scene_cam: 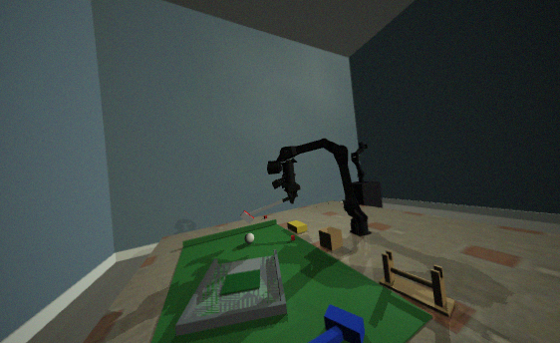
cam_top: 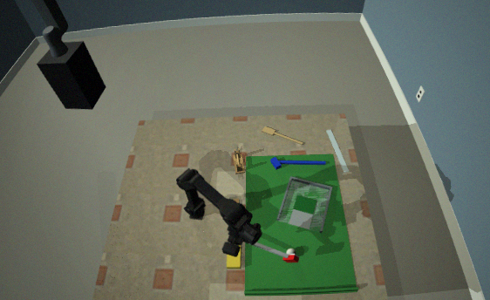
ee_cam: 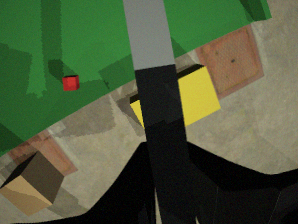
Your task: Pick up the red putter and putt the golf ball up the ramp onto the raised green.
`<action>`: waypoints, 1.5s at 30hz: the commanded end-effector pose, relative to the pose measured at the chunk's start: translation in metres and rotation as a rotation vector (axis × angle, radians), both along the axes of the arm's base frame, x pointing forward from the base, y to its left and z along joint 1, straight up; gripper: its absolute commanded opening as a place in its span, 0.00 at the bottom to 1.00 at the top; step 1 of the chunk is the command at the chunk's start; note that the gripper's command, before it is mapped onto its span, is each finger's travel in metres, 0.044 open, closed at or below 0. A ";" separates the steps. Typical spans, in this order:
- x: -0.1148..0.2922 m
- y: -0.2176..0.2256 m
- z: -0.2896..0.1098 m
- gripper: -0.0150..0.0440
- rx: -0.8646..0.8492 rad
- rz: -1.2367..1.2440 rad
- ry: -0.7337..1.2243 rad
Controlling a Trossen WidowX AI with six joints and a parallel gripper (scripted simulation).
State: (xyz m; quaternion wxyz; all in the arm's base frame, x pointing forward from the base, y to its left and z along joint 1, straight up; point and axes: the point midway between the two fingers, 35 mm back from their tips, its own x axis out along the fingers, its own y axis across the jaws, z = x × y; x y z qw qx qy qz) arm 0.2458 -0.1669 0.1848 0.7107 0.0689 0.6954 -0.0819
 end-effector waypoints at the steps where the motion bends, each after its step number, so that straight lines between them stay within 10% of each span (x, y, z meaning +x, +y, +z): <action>1: -0.001 -0.002 -0.003 0.25 0.000 -0.016 0.000; 45: 0.000 -0.003 -0.067 0.25 0.002 -0.011 0.003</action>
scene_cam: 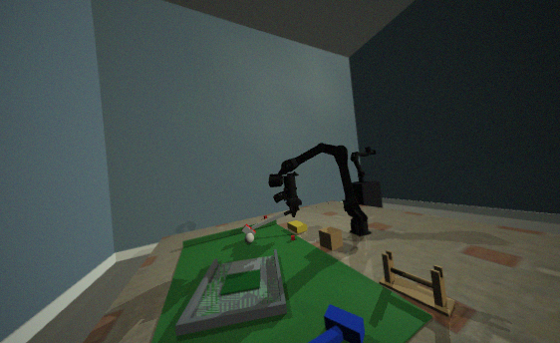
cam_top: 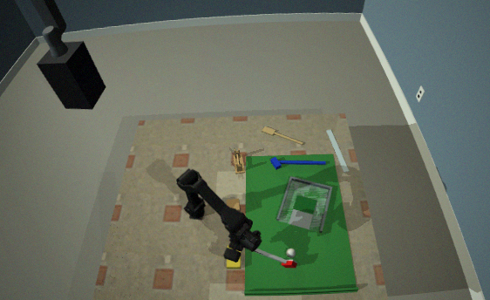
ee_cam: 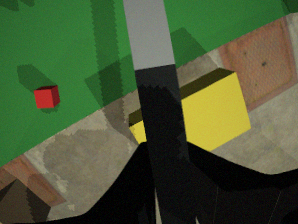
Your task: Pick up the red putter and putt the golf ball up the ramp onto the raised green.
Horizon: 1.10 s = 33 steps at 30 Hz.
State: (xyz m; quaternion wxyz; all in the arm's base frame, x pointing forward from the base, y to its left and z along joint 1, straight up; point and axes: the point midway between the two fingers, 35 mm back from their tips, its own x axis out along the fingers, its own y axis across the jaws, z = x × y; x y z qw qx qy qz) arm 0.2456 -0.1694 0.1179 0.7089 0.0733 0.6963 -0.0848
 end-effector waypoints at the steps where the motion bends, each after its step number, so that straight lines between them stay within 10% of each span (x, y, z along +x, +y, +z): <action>1: 0.000 0.000 0.000 0.25 -0.001 0.000 -0.001; 19: -0.006 -0.025 -0.003 0.25 0.000 -0.011 0.002; 33: 0.024 0.105 -0.004 0.25 0.007 -0.005 -0.006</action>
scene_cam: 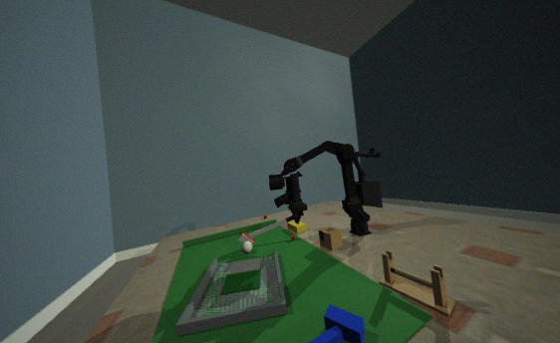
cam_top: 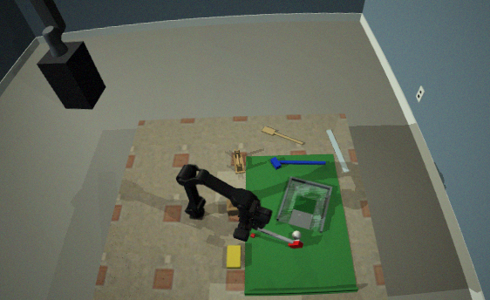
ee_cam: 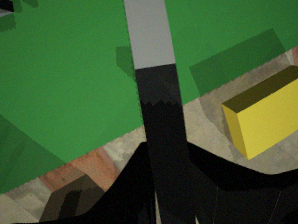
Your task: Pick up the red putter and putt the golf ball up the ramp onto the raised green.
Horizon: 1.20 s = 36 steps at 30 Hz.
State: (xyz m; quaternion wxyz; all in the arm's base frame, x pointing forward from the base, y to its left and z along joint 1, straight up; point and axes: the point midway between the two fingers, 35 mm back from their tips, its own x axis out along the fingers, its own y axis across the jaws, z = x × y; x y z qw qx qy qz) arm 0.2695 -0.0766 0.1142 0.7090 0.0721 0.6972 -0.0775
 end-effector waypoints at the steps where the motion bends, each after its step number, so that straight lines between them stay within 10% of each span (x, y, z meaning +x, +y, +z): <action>1: 0.000 0.013 0.000 0.25 -0.001 -0.017 -0.006; 36: -0.001 0.013 0.051 0.25 0.000 -0.013 -0.004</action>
